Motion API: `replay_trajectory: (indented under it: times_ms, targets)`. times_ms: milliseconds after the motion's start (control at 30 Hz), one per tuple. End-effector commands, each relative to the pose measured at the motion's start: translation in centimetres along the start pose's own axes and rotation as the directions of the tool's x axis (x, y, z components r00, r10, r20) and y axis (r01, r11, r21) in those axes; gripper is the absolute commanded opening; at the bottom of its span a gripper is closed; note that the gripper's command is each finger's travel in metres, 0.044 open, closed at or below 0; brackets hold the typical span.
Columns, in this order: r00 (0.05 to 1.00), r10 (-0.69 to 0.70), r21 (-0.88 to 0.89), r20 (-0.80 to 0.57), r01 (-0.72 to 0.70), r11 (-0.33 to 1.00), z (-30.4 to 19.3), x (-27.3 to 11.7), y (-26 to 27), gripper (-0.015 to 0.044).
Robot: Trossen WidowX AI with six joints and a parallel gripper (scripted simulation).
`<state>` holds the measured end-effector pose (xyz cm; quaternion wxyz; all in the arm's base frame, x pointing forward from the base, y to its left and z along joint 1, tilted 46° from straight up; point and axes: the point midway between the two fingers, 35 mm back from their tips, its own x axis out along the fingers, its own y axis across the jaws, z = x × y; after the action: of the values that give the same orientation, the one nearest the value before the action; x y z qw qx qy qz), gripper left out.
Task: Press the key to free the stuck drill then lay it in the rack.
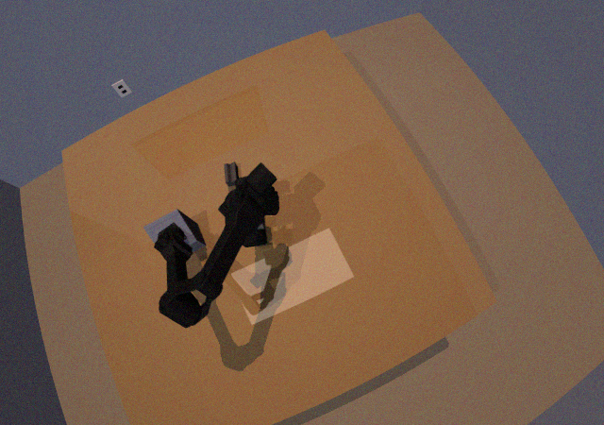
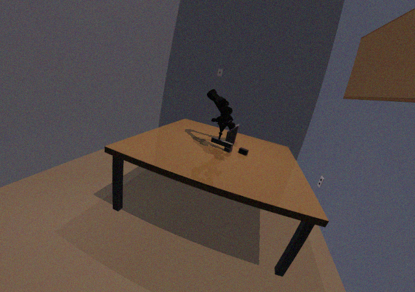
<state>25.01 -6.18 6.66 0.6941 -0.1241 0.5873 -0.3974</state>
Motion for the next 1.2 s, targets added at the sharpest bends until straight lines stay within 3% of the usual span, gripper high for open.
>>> replay_trajectory:
  times_ms: [0, 733, 867, 1067, 1167]
  targets:
    - [0.996, -0.051, -0.001, -0.068, 0.051, 0.999, -1.0, 2.4, -0.8, 0.0]
    - [0.996, -0.051, -0.001, -0.068, 0.051, 0.999, -0.9, 2.4, -0.8, 0.0]
    - [0.997, -0.046, -0.002, -0.068, 0.046, 0.999, -0.4, 0.5, -0.4, 0.0105]
    - [0.996, -0.047, -0.002, -0.069, 0.047, 0.999, 0.4, -5.7, 0.4, 0.0263]
    - [0.996, -0.048, -0.002, -0.069, 0.048, 0.999, 0.4, -6.0, 0.4, 0.0341]
